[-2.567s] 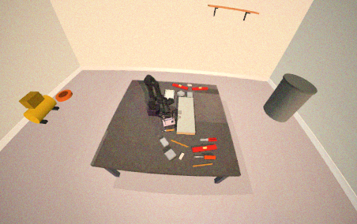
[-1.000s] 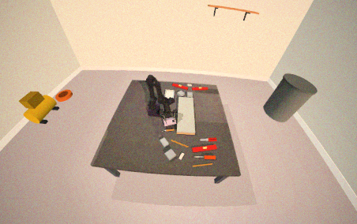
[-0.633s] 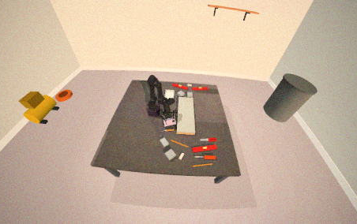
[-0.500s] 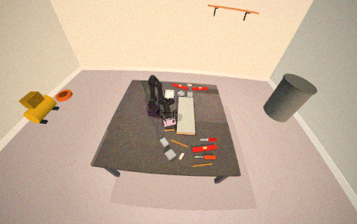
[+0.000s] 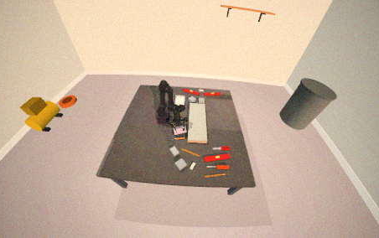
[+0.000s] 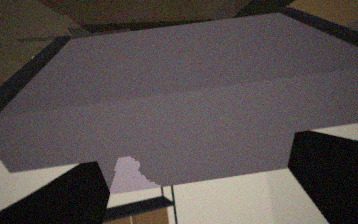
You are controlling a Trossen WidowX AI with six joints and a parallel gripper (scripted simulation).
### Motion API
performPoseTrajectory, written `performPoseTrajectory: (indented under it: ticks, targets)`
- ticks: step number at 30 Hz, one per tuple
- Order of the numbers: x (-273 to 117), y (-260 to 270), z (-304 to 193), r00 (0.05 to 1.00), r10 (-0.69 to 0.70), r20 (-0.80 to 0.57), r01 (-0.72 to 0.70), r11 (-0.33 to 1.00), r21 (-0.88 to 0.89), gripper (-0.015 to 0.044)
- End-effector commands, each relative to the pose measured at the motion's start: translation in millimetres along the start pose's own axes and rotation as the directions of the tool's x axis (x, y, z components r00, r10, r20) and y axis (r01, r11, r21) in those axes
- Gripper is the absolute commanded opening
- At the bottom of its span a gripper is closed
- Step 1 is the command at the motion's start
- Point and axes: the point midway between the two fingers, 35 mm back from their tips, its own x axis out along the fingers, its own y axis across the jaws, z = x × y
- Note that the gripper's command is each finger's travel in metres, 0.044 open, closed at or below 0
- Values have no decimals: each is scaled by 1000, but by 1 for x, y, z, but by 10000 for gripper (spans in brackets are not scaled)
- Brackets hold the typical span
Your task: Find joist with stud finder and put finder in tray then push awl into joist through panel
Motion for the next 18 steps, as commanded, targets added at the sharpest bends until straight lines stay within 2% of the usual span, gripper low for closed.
performPoseTrajectory:
  ticks: [1, 18]
  targets:
    - [0, 2, 0, 1000, 3, -1, -3, 1000, 0, 0]
    - [3, 22, 3, 999, 44, 21, -44, 999, -10, 0]
